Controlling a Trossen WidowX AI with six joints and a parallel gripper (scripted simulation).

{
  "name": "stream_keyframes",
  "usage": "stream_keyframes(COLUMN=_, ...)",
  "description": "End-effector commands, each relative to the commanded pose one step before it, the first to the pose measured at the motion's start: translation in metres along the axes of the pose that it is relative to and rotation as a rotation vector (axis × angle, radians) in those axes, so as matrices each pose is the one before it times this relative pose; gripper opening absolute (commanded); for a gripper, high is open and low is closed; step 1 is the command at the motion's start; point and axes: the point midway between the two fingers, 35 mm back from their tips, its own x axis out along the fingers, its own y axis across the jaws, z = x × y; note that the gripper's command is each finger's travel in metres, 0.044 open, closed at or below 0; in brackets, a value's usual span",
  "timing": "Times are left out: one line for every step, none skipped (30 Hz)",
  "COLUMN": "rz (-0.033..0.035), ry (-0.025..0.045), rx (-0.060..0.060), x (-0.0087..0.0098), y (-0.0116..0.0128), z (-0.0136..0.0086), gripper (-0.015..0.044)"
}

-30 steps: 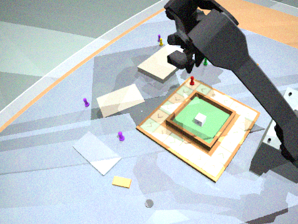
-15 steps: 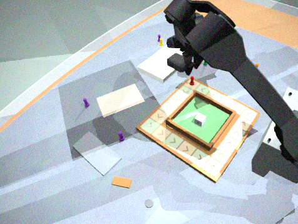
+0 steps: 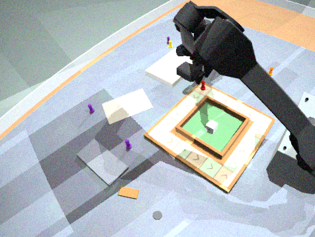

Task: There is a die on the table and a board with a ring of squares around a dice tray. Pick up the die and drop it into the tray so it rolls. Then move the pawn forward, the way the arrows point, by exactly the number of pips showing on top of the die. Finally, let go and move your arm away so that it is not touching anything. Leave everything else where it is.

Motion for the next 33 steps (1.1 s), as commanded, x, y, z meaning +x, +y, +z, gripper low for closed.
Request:
stream_keyframes(rz=0.00968, ry=0.01473, rx=0.0117, x=0.01402, y=-0.00064, z=-0.00445, gripper=0.02)
stream_keyframes(rz=0.00012, ry=0.00002, rx=0.0, x=0.00165, y=0.00003, z=-0.00005, gripper=0.02)
stream_keyframes(rz=0.00013, ry=0.00003, rx=0.0, x=0.00165, y=0.00003, z=-0.00005, gripper=0.02)
stream_keyframes(rz=0.00014, ry=0.00003, rx=0.0, x=0.00165, y=0.00004, z=-0.00006, gripper=0.02)
stream_keyframes(rz=0.00014, ry=0.00003, rx=0.0, x=0.00165, y=0.00004, z=-0.00007, gripper=0.02)
stream_keyframes(rz=0.00015, ry=0.00004, rx=0.0, x=0.00164, y=0.00004, z=-0.00008, gripper=0.02)
stream_keyframes(rz=0.00016, ry=0.00004, rx=0.0, x=0.00164, y=0.00004, z=-0.00009, gripper=0.02)
stream_keyframes(rz=0.00013, ry=0.00004, rx=0.0, x=0.00133, y=0.00004, z=-0.00008, gripper=0.02)
stream_keyframes(rz=0.00008, ry=0.00002, rx=0.0, x=0.0008, y=0.00002, z=-0.00005, gripper=0.02)
stream_keyframes(rz=0.00003, ry=0.00001, rx=0.0, x=0.00027, y=0.00001, z=-0.00002, gripper=0.02)
stream_keyframes(rz=0.0, ry=0.0, rx=0.0, x=0.0, y=0.0, z=0.0, gripper=0.02)
stream_keyframes(rz=0.0, ry=0.0, rx=0.0, x=0.0, y=0.0, z=0.0, gripper=0.02)
stream_keyframes(rz=0.0, ry=0.0, rx=0.0, x=0.0, y=0.0, z=0.0, gripper=0.02)
stream_keyframes(rz=0.0, ry=0.0, rx=0.0, x=0.0, y=0.0, z=0.0, gripper=0.02)
stream_keyframes(rz=0.0, ry=0.0, rx=0.0, x=0.0, y=0.0, z=0.0, gripper=0.0174)
stream_keyframes(rz=0.0, ry=0.0, rx=0.0, x=0.0, y=0.0, z=0.0, gripper=0.0147)
stream_keyframes(rz=0.0, ry=0.0, rx=0.0, x=0.0, y=0.0, z=0.0, gripper=0.0121)
stream_keyframes(rz=0.0, ry=0.0, rx=0.0, x=0.0, y=0.0, z=0.0, gripper=0.0095)
stream_keyframes(rz=0.0, ry=0.0, rx=0.0, x=0.0, y=0.0, z=0.0, gripper=0.0069)
stream_keyframes(rz=0.0, ry=0.0, rx=0.0, x=0.0, y=0.0, z=0.0, gripper=0.0043)
stream_keyframes(rz=0.0, ry=0.0, rx=0.0, x=0.0, y=0.0, z=0.0, gripper=0.0036)
stream_keyframes(rz=0.0, ry=0.0, rx=0.0, x=0.0, y=0.0, z=0.0, gripper=0.0029)
stream_keyframes(rz=0.0, ry=0.0, rx=0.0, x=0.0, y=0.0, z=0.0, gripper=0.0023)
stream_keyframes(rz=0.0, ry=0.0, rx=0.0, x=0.0, y=0.0, z=0.0, gripper=0.0016)
stream_keyframes(rz=0.0, ry=0.0, rx=0.0, x=0.0, y=0.0, z=0.0, gripper=0.0009)
stream_keyframes(rz=0.0, ry=0.0, rx=0.0, x=0.0, y=0.0, z=0.0, gripper=0.0002)
stream_keyframes(rz=0.0, ry=0.0, rx=0.0, x=0.0, y=0.0, z=0.0, gripper=0.0)
stream_keyframes(rz=0.0, ry=0.0, rx=0.0, x=0.0, y=0.0, z=0.0, gripper=0.0)
stream_keyframes(rz=0.0, ry=0.0, rx=0.0, x=0.0, y=0.0, z=0.0, gripper=0.0)
stream_keyframes(rz=0.0, ry=0.0, rx=0.0, x=0.0, y=0.0, z=0.0, gripper=0.0)
stream_keyframes(rz=0.0, ry=0.0, rx=0.0, x=0.0, y=0.0, z=0.0, gripper=0.0)
stream_keyframes(rz=-0.00021, ry=-0.00008, rx=0.0, x=-0.00103, y=-0.00009, z=0.00023, gripper=0.0)
stream_keyframes(rz=-0.00061, ry=-0.00023, rx=0.0001, x=-0.00311, y=-0.00028, z=0.00067, gripper=0.0)
